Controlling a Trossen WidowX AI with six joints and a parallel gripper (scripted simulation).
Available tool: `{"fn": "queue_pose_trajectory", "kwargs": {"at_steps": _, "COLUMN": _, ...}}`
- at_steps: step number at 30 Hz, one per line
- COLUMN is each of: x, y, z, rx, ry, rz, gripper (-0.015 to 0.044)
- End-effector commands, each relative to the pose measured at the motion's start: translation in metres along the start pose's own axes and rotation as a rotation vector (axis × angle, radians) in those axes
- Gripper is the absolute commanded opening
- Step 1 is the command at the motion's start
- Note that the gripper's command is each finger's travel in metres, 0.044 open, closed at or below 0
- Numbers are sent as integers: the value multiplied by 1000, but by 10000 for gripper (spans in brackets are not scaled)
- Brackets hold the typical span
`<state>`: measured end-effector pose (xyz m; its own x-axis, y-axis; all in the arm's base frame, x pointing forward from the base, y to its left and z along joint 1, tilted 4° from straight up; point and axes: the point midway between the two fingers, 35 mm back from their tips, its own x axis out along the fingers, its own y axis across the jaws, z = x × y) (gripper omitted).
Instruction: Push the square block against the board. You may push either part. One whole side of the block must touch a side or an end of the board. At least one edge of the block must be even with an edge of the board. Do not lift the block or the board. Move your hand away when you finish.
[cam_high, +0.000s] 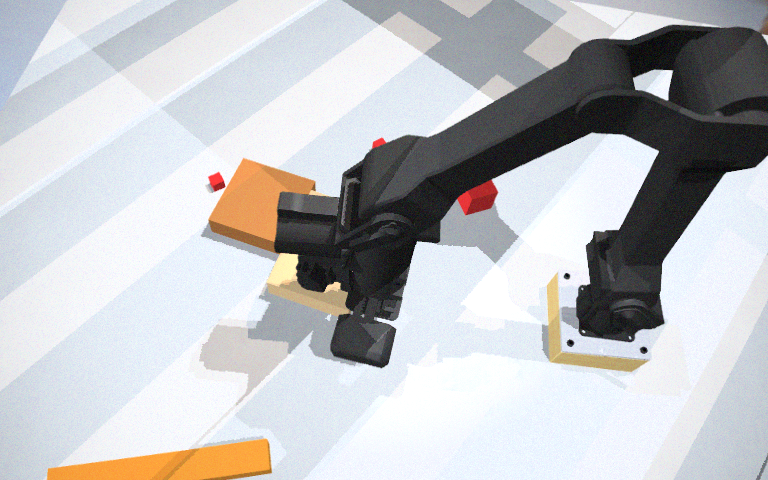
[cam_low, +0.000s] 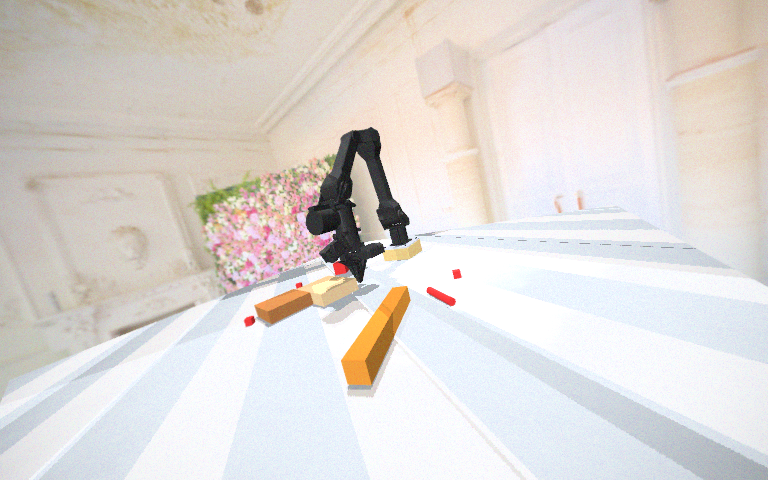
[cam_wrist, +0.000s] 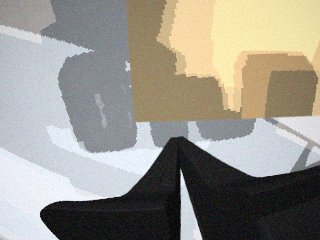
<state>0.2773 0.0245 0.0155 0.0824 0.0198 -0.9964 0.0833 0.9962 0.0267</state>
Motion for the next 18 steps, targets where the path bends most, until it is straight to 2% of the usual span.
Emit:
{"fn": "queue_pose_trajectory", "kwargs": {"at_steps": 1, "x": 0, "y": 0, "z": -7, "rx": 4, "ry": -4, "rz": -2, "gripper": 0}}
{"fn": "queue_pose_trajectory", "kwargs": {"at_steps": 16, "x": 2, "y": 0, "z": -30, "rx": 4, "ry": -3, "rz": -2, "gripper": 0}}
{"fn": "queue_pose_trajectory", "kwargs": {"at_steps": 18, "x": -10, "y": 0, "z": -24, "rx": 1, "ry": 1, "rz": 0, "gripper": 0}}
